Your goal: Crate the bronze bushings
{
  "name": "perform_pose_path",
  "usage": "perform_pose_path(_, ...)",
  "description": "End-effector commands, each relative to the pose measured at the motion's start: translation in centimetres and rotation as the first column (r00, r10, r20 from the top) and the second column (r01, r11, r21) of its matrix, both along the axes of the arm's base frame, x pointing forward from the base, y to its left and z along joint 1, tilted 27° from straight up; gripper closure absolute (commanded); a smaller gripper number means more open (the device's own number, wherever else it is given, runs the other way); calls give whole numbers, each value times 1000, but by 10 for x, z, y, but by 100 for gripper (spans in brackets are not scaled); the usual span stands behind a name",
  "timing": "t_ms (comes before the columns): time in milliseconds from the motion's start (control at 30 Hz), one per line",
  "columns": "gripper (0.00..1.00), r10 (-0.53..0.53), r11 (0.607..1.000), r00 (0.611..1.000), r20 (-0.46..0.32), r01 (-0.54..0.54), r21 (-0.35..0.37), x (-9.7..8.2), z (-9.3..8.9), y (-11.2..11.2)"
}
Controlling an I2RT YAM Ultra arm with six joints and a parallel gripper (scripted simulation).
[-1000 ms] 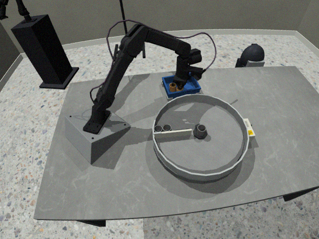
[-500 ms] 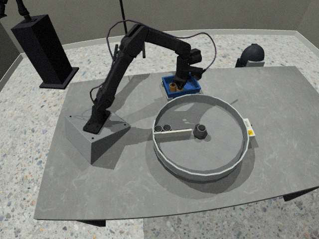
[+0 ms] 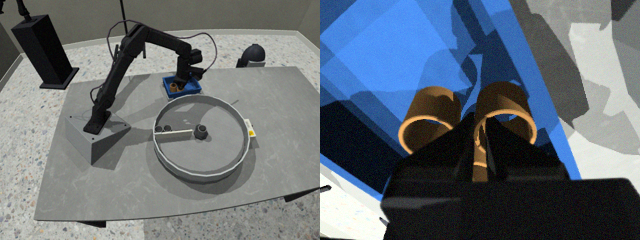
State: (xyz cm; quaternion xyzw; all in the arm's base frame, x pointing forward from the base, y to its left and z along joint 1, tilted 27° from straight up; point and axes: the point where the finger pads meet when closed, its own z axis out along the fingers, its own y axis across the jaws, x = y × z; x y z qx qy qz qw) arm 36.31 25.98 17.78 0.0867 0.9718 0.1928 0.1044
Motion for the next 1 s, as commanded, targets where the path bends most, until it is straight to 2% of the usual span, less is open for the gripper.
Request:
perform_pose_path(0, 100, -13, 1000, 998, 56, 12, 20, 9, 21, 1)
perform_pose_path(167, 100, -13, 1000, 998, 56, 12, 20, 9, 21, 1)
perform_pose_path(200, 84, -13, 1000, 998, 56, 12, 20, 9, 21, 1)
perform_pose_path(967, 84, -13, 1000, 998, 57, 11, 20, 9, 21, 1)
